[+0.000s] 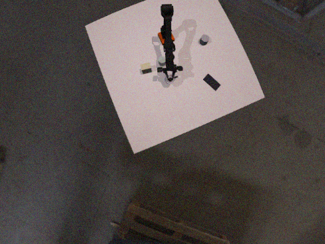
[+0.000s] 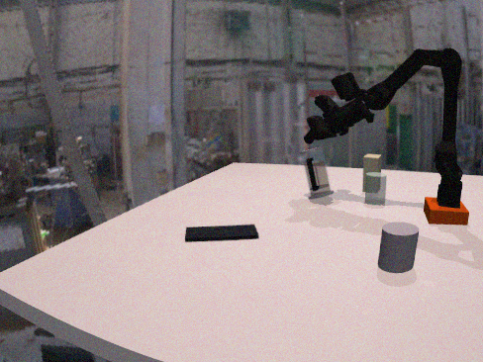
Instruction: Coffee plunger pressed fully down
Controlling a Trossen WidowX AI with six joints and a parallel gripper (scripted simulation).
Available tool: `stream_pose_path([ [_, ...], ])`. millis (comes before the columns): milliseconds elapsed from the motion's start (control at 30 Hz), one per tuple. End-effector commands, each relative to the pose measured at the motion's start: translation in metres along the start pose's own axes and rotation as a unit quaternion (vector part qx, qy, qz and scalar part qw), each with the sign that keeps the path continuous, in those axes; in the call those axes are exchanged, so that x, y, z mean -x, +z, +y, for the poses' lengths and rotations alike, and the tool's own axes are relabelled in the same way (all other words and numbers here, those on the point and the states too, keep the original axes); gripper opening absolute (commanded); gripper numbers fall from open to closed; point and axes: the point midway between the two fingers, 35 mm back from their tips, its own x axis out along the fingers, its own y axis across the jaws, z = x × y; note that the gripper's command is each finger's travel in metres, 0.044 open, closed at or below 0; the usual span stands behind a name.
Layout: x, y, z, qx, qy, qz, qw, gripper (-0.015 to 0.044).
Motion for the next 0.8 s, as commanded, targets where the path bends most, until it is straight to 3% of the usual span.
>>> stream_pose_path([
  [0, 0.0, 0.0, 0.0, 0.0, 0.0, 0.0, 1.0, 0.0111],
  [267, 0.0, 0.0, 0.0, 0.0, 0.0, 0.0, 1.0, 0.0111],
  [667, 0.0, 0.0, 0.0, 0.0, 0.0, 0.0, 1.0, 0.0426],
  [767, 0.0, 0.0, 0.0, 0.0, 0.0, 0.0, 1.0, 0.044],
])
